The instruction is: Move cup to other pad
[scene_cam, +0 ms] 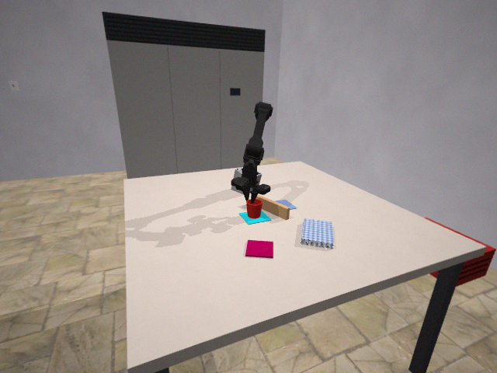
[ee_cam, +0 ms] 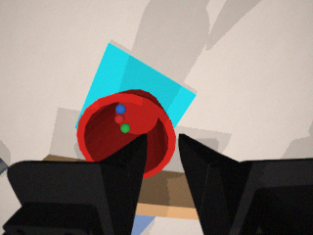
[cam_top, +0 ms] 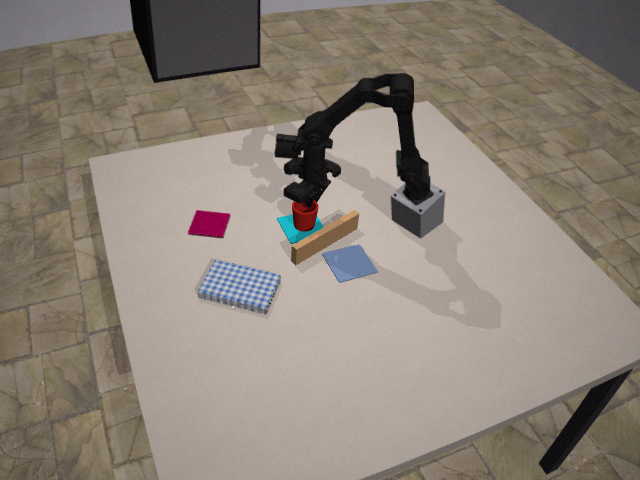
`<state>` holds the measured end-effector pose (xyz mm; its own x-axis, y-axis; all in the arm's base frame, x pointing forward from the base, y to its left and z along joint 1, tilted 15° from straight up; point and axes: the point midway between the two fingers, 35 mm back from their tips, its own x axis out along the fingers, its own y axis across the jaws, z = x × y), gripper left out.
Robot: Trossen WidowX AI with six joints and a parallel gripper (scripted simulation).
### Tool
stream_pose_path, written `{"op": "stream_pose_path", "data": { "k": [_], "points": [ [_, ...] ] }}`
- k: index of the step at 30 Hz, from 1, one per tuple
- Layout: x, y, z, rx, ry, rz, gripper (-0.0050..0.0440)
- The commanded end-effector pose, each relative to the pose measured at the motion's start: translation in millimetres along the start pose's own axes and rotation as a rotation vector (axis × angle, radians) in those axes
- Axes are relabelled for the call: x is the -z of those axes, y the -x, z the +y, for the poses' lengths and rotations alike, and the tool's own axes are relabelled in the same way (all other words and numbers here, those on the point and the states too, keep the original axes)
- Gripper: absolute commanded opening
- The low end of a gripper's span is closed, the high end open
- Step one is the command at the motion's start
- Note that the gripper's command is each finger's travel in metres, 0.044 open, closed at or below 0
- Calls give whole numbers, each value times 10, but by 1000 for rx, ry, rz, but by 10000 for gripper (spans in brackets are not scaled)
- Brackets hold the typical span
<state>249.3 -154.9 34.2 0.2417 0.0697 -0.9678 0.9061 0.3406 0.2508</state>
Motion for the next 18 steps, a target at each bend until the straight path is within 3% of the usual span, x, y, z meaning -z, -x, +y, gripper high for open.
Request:
{"op": "stream_pose_path", "data": {
  "k": [1, 14, 18],
  "points": [
    [-26, 136, 17, -9, 4, -16, 128],
    [42, 315, -23, -7, 3, -16, 128],
    [42, 269, -23, -2, -2, -8, 224]
  ]
}}
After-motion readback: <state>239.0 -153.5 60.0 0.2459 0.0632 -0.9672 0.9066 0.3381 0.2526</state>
